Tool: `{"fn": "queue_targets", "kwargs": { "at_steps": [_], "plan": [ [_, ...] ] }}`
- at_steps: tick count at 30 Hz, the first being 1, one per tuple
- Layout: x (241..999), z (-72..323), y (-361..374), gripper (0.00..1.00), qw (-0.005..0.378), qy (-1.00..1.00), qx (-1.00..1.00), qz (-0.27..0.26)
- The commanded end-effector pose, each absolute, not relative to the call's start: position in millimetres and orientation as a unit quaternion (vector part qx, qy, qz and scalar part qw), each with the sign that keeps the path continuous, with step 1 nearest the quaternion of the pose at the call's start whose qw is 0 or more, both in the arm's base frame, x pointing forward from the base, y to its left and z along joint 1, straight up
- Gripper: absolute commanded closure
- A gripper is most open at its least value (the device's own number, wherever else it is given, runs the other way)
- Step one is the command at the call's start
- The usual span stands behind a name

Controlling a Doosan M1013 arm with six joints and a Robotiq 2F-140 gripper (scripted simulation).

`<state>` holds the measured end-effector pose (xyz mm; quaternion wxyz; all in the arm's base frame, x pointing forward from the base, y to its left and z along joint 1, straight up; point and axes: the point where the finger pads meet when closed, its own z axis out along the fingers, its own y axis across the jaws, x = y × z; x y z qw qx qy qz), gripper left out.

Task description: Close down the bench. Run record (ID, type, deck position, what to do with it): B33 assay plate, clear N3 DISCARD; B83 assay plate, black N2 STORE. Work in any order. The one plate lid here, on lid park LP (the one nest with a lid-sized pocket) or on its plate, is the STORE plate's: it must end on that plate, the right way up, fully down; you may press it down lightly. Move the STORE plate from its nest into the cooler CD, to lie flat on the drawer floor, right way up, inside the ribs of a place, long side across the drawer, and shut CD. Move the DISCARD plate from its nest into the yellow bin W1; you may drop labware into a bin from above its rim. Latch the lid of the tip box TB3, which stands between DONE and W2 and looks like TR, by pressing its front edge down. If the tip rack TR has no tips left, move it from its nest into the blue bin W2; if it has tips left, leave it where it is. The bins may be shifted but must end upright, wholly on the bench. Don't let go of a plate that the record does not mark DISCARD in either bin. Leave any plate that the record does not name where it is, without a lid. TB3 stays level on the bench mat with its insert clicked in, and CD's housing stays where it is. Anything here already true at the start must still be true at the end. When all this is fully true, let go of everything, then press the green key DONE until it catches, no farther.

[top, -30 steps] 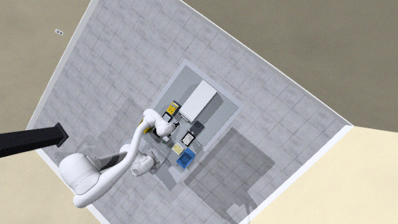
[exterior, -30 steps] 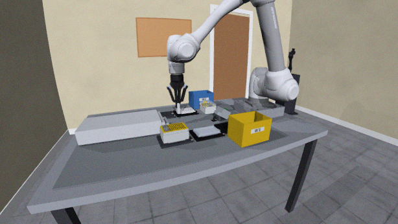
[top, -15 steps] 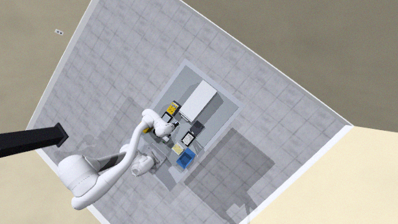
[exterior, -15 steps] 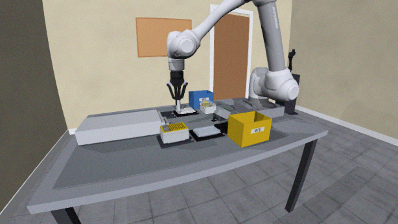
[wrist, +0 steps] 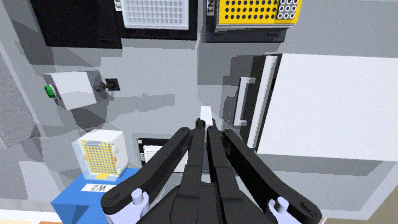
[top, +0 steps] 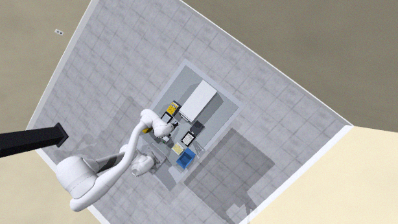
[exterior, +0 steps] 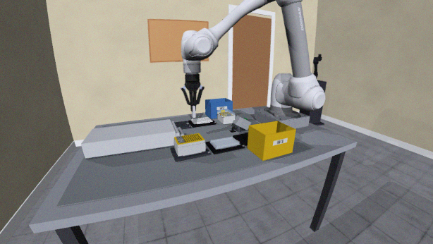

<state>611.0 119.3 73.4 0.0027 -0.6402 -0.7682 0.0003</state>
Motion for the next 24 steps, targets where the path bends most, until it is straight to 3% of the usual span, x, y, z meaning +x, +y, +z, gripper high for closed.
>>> {"fn": "queue_targets", "kwargs": {
  "at_steps": [1,9,10,24],
  "plan": [
    [611.0,77.8,119.3,1.0,0.003,-0.768,-0.64,0.0],
    [611.0,77.8,119.3,1.0,0.003,-0.768,-0.64,0.0],
    [608.4,78.2,122.3,0.34,0.003,-0.757,-0.653,0.0],
    [577.4,82.1,158.7,0.34,0.003,-0.613,-0.79,0.001]
  ]
}}
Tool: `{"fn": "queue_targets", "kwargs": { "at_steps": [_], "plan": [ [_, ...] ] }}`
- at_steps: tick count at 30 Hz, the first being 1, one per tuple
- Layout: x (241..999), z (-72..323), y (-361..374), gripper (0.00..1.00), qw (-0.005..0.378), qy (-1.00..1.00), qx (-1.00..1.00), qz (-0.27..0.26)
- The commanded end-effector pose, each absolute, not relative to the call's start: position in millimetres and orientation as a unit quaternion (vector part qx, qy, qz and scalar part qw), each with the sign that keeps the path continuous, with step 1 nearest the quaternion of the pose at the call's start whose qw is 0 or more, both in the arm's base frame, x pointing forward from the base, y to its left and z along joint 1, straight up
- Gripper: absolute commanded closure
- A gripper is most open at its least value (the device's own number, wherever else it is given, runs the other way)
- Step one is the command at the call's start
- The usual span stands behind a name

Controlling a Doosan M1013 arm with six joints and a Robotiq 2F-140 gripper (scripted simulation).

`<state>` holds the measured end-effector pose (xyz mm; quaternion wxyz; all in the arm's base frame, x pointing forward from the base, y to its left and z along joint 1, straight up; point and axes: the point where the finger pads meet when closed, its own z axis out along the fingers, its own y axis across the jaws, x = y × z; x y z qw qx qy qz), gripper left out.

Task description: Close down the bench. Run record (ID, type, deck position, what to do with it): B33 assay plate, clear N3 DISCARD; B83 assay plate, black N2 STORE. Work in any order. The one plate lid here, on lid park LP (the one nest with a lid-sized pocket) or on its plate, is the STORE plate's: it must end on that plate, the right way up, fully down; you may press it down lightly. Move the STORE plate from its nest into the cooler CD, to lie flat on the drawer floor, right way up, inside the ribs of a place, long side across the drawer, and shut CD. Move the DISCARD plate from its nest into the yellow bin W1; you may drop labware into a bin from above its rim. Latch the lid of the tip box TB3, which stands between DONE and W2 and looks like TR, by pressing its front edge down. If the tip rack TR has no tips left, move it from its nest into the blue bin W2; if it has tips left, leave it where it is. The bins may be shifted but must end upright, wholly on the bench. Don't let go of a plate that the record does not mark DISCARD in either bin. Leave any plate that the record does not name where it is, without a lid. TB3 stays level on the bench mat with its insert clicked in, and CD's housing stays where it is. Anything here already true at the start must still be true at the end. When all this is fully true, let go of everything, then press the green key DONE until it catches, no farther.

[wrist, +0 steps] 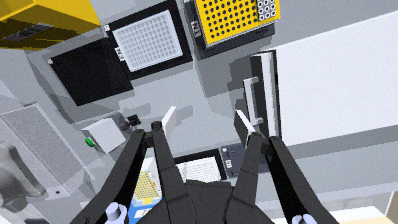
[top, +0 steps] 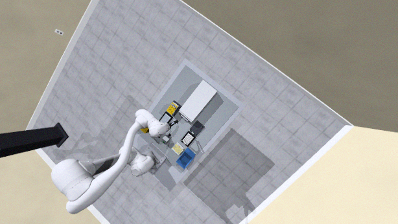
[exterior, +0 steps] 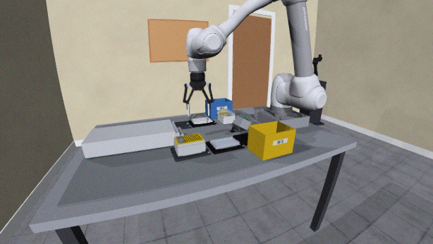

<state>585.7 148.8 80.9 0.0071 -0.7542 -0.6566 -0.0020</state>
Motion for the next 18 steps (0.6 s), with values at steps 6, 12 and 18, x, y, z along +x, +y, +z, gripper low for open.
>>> {"fn": "queue_targets", "kwargs": {
  "at_steps": [6,12,18],
  "plan": [
    [561.9,84.1,177.0,0.34,0.003,-0.531,-0.848,0.001],
    [548.9,85.8,192.1,0.34,0.002,-0.458,-0.889,0.001],
    [536.0,87.5,207.3,0.34,0.002,-0.383,-0.924,0.001]
  ]
}}
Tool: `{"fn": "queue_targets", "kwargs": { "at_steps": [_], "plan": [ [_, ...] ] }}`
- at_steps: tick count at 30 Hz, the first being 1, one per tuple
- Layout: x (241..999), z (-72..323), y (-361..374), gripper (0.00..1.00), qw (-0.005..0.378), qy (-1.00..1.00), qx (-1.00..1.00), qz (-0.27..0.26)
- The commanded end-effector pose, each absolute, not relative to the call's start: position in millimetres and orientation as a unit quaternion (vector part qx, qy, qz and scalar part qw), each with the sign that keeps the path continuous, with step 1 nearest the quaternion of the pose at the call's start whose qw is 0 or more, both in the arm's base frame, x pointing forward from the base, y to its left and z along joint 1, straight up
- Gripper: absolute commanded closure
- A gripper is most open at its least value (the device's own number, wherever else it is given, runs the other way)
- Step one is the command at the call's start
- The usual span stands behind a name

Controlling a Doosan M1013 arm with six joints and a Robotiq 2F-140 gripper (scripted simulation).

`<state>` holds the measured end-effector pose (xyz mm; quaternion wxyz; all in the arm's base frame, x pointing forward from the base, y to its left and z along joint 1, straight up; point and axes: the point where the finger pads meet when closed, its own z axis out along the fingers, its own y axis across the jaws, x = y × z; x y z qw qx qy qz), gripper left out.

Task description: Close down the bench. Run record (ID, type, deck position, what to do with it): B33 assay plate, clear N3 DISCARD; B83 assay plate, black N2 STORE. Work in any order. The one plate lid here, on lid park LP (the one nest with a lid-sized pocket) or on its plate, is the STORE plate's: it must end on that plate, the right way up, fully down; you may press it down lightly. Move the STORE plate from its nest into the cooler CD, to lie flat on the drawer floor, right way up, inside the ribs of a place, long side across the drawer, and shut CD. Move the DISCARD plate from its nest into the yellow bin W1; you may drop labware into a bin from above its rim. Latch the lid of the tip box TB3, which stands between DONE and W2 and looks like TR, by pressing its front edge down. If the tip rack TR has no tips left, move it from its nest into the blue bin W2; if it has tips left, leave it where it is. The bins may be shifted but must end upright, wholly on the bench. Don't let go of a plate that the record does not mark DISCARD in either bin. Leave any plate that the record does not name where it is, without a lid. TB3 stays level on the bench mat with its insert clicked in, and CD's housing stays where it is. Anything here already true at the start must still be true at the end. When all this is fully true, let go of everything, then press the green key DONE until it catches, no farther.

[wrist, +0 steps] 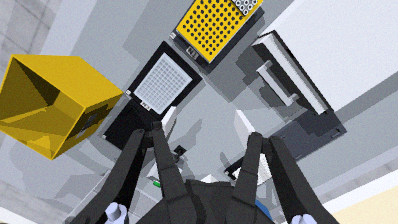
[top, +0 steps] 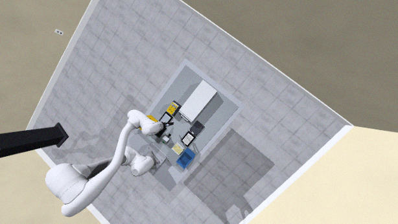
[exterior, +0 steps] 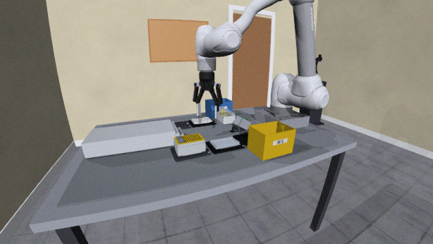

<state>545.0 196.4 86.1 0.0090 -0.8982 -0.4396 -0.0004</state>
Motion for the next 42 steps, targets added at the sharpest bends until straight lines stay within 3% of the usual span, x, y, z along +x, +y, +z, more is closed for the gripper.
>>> {"fn": "queue_targets", "kwargs": {
  "at_steps": [1,20,42],
  "plan": [
    [533.4,87.8,210.3,0.34,0.002,-0.367,-0.93,0.002],
    [489.5,93.4,261.9,0.34,0.002,-0.095,-0.995,0.002],
    [473.5,88.8,280.7,0.34,0.002,-0.095,-0.995,0.002]
  ]
}}
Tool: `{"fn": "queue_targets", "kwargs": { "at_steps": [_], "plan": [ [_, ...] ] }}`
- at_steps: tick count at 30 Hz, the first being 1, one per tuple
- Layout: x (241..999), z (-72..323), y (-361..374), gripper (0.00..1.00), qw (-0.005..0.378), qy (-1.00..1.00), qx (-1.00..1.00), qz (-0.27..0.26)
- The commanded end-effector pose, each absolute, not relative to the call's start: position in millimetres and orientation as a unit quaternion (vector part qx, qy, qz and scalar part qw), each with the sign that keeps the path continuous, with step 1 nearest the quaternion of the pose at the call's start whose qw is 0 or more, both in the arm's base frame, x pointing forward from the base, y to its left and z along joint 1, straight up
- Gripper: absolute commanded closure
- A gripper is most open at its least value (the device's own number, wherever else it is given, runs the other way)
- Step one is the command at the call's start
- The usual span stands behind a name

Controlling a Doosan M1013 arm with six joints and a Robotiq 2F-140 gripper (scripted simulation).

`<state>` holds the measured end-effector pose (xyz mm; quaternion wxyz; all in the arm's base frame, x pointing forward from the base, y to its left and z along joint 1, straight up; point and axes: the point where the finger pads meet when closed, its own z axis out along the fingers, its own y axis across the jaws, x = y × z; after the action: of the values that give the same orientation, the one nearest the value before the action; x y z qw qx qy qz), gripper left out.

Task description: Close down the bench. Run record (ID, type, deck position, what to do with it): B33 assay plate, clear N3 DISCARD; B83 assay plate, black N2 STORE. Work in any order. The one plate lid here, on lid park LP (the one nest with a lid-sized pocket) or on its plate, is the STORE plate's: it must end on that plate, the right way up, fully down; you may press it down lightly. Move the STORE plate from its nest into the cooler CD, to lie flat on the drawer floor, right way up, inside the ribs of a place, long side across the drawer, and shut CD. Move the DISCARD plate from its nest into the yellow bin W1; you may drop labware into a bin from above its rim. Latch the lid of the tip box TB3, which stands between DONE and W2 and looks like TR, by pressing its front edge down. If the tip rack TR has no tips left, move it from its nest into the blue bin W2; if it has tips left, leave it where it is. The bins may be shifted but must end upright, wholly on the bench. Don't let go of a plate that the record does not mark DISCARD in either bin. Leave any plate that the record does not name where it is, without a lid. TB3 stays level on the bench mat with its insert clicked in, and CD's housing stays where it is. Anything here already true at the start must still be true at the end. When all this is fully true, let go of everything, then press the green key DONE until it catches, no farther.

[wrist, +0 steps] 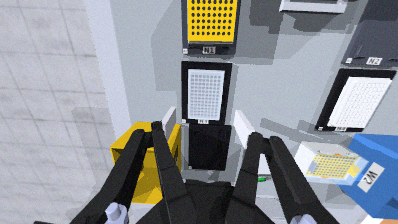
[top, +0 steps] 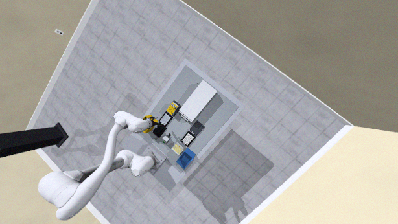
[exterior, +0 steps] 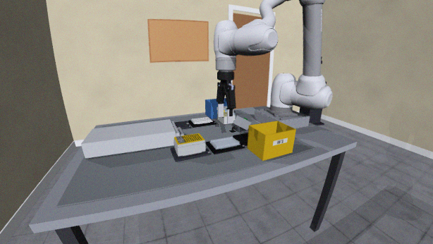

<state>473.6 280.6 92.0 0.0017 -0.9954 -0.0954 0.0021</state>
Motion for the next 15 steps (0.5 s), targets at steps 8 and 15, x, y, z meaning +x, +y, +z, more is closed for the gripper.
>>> {"fn": "queue_targets", "kwargs": {
  "at_steps": [8,15],
  "plan": [
    [473.5,80.8,280.7,0.34,0.002,-0.095,-0.995,0.002],
    [473.5,71.5,280.7,0.34,0.002,-0.095,-0.995,0.002]
  ]
}}
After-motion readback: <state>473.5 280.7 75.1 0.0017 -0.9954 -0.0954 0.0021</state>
